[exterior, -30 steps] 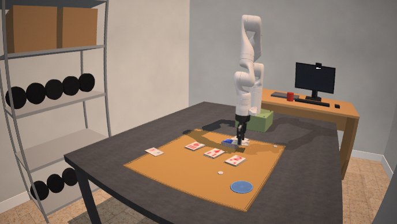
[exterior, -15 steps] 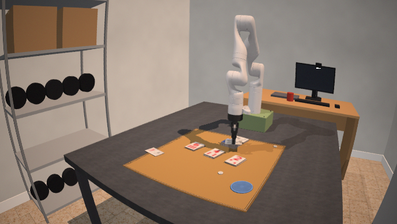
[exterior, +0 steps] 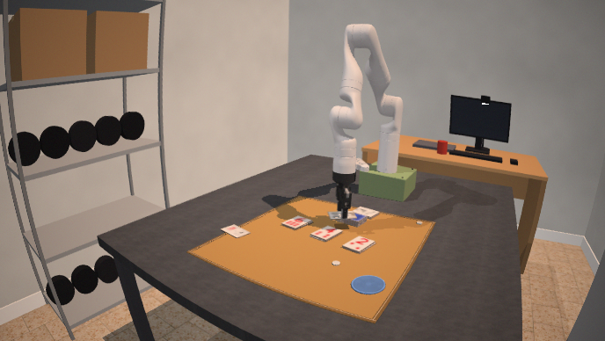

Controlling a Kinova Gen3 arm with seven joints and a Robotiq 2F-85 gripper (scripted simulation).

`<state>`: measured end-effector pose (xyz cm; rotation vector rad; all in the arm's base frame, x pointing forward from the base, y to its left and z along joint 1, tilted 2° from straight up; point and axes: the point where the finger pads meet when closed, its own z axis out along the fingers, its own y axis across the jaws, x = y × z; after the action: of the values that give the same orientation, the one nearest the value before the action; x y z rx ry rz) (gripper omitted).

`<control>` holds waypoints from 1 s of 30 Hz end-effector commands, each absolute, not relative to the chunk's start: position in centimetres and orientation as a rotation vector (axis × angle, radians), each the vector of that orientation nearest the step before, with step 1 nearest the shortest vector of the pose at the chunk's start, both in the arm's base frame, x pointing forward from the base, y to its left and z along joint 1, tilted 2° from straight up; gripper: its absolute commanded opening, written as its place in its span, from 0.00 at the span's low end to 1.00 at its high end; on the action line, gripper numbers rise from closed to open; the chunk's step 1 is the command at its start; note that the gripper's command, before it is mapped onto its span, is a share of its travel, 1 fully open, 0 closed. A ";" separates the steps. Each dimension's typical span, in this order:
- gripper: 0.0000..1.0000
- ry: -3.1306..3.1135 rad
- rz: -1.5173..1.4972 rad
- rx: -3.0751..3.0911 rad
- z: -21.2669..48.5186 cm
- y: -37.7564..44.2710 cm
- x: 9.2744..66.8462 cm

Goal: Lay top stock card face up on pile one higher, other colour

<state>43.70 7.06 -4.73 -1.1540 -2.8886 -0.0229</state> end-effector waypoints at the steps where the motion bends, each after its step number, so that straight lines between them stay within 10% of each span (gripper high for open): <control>1: 0.72 -2.899 -0.029 -1.127 -4.7 5.9 44.3; 30: 0.72 -3.092 -0.040 -0.387 -4.8 -1.8 48.8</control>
<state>48.42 -0.85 -4.74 -0.3832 -3.0908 -0.0347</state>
